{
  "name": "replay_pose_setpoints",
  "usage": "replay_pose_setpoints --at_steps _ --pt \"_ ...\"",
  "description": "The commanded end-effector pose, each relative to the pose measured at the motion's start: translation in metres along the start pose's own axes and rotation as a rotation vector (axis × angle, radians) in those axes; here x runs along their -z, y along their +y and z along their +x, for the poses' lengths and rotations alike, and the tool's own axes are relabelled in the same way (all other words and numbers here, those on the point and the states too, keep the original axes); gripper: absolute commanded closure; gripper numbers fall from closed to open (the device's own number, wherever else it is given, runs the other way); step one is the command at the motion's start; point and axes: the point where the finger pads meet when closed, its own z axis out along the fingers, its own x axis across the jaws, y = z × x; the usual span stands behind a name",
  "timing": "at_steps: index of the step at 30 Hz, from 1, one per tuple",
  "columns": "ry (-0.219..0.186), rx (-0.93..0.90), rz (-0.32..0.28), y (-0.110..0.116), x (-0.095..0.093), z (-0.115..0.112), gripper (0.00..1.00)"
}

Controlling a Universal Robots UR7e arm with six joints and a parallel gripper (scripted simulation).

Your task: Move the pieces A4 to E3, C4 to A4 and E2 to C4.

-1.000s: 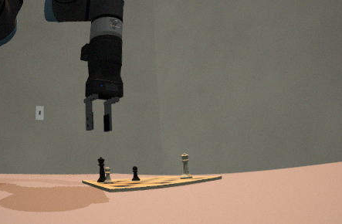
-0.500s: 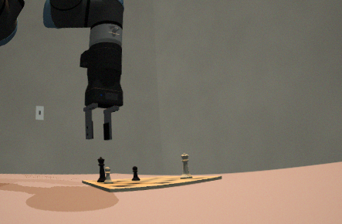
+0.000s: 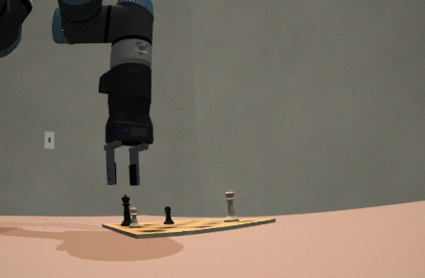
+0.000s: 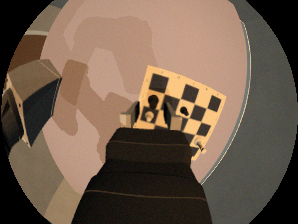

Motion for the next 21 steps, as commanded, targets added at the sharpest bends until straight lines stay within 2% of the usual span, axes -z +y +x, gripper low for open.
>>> replay_pose_setpoints --at_steps 1,21 --pt "0.006 -0.001 -0.003 0.001 -0.0049 0.0015 0.21" --pt "0.008 -0.001 -0.004 0.0014 -0.008 0.0022 0.21"
